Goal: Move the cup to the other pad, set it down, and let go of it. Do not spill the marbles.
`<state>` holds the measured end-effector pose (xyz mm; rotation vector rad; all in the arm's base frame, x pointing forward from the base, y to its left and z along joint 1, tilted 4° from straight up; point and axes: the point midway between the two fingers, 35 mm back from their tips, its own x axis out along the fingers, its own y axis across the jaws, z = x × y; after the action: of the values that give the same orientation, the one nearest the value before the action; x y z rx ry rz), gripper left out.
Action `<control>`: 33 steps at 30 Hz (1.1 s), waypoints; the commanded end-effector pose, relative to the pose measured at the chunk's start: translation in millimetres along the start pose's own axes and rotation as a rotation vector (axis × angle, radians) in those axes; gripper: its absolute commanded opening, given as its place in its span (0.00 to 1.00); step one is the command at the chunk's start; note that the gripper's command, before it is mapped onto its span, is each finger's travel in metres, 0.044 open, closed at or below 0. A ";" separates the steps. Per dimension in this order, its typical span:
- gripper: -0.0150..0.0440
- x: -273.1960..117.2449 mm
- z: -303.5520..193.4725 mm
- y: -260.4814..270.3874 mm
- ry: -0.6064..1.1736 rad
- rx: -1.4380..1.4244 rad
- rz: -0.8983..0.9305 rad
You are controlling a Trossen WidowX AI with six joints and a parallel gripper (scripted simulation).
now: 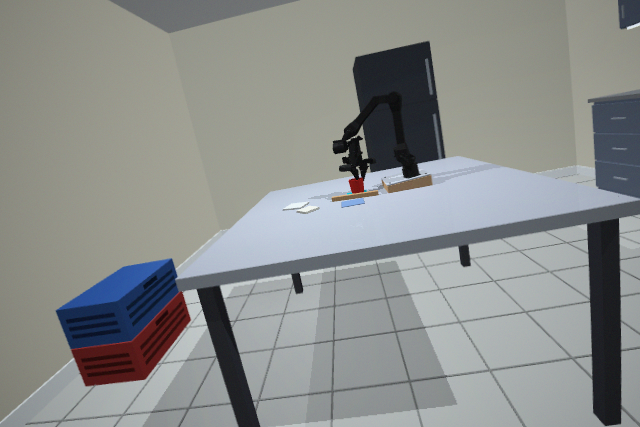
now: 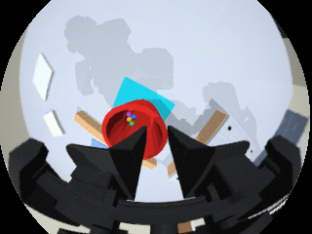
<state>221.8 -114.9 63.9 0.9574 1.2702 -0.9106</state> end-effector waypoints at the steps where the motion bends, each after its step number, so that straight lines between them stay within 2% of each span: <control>1: 0.47 -7.6 1.0 1.0 -0.004 -0.003 0.006; 25: 0.47 -39.1 0.1 -1.9 -0.004 -0.005 0.008; 33: 0.83 -34.8 0.2 -1.9 -0.003 -0.002 0.002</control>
<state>217.0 -114.8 98.6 0.9563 1.2679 -0.9083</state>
